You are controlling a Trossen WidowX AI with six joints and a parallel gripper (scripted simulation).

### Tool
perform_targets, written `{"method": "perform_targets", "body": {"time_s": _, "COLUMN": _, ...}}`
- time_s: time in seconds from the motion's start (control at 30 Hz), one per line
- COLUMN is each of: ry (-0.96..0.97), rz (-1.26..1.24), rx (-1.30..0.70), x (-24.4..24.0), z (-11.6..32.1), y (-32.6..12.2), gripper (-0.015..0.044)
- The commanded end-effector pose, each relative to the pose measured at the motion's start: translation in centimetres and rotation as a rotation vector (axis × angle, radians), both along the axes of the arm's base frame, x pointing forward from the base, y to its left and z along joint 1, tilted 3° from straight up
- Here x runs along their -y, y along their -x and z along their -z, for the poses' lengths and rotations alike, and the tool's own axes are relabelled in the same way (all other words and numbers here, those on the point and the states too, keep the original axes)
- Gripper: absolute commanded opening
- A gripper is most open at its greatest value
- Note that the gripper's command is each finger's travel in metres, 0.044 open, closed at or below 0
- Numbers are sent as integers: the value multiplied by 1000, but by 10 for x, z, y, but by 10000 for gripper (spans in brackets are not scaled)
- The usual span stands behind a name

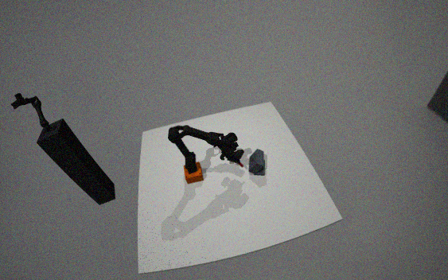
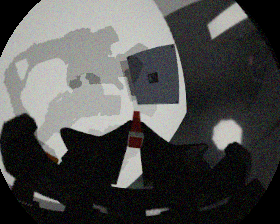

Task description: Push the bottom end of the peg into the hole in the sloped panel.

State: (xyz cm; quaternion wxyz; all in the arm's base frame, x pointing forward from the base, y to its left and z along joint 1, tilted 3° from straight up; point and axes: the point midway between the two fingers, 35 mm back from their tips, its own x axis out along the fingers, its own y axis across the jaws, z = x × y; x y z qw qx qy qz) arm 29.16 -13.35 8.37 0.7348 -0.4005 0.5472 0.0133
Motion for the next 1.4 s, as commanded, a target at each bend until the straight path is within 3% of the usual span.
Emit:
{"method": "perform_targets", "body": {"time_s": 0.0, "ry": 31, "rz": -28, "rx": 14, "x": -3, "z": -1, "y": -1, "gripper": 0}}
{"method": "perform_targets", "body": {"time_s": 1.37, "ry": 228, "rz": -229, "rx": 138, "x": -37, "z": -9, "y": -5, "gripper": 0}}
